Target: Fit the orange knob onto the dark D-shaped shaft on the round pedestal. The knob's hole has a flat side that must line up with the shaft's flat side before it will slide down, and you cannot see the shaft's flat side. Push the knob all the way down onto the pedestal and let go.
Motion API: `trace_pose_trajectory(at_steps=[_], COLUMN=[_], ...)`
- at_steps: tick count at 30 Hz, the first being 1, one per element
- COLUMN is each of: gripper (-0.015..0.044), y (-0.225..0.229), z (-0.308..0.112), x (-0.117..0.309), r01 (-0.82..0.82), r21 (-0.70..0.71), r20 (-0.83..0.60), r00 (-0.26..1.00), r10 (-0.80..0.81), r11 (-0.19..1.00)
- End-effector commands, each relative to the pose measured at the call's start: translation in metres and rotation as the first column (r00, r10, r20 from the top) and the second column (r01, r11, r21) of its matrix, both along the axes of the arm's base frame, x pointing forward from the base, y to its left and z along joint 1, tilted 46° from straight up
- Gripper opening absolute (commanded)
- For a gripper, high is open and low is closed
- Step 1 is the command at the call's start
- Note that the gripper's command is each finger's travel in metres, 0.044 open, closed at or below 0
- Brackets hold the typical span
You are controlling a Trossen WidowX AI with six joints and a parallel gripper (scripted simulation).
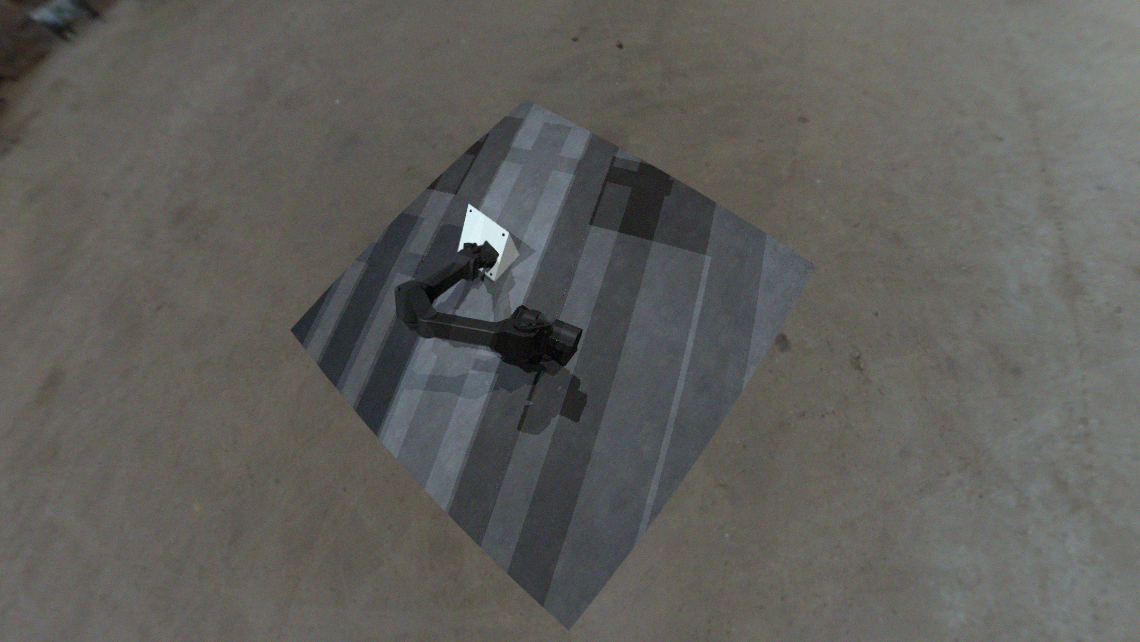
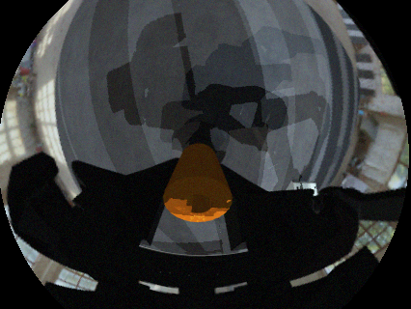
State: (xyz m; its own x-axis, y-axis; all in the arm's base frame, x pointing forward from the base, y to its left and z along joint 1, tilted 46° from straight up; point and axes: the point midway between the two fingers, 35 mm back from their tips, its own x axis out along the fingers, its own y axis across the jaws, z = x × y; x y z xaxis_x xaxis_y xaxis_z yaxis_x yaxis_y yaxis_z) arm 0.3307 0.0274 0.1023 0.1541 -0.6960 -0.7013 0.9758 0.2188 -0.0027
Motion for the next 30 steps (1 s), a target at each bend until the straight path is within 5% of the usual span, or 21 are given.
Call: trace_pose_trajectory(at_steps=[1, 30], gripper=[0.0000, 0.0000], y=[0.001, -0.010], z=[0.000, -0.010], x=[0.000, 0.002], r01=[0.003, 0.044], r21=[0.000, 0.011], r20=[0.005, 0.043], r00=[1.000, 0.998], r10=[-0.003, -0.045], r11=[1.000, 0.999])
